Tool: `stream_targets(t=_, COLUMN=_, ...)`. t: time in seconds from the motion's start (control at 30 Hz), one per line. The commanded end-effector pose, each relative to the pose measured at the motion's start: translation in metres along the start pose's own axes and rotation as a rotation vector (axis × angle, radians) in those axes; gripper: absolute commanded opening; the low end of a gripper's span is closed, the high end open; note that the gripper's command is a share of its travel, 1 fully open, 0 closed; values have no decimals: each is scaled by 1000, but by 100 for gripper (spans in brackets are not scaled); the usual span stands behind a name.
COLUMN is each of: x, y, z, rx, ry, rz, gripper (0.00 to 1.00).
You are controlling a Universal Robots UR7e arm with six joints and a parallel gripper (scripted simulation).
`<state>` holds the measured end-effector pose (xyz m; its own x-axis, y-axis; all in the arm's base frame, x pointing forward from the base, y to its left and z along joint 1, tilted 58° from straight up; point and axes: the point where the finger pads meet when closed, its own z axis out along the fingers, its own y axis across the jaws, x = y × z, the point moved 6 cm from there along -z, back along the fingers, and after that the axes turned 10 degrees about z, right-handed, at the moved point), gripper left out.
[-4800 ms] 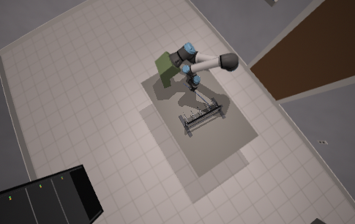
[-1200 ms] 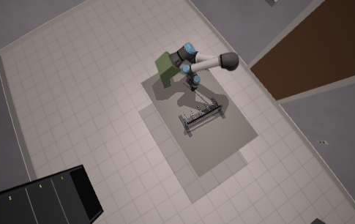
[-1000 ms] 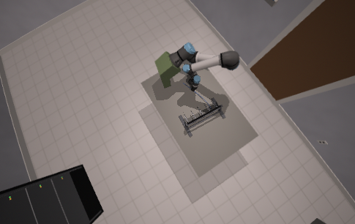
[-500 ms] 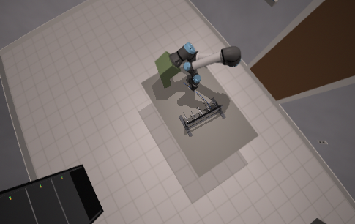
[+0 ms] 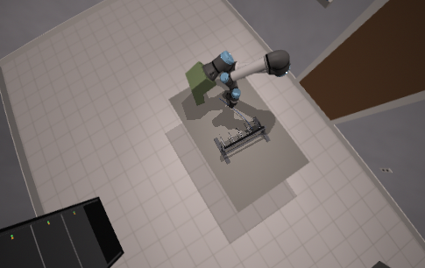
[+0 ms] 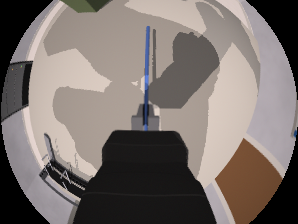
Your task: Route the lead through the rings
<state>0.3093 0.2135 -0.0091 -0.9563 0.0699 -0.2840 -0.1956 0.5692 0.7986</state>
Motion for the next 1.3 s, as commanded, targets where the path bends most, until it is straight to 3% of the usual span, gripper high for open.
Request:
stream_targets(t=0.0, x=0, y=0, z=-3, rx=0, ry=-1, rz=0, gripper=0)
stream_targets(t=0.77, x=-3, y=-3, z=-5, rx=0, ry=-1, rz=-12, gripper=0)
stream_targets(t=1.27, x=-35, y=-40, z=-21, rx=1, ry=-1, rz=-177, gripper=0)
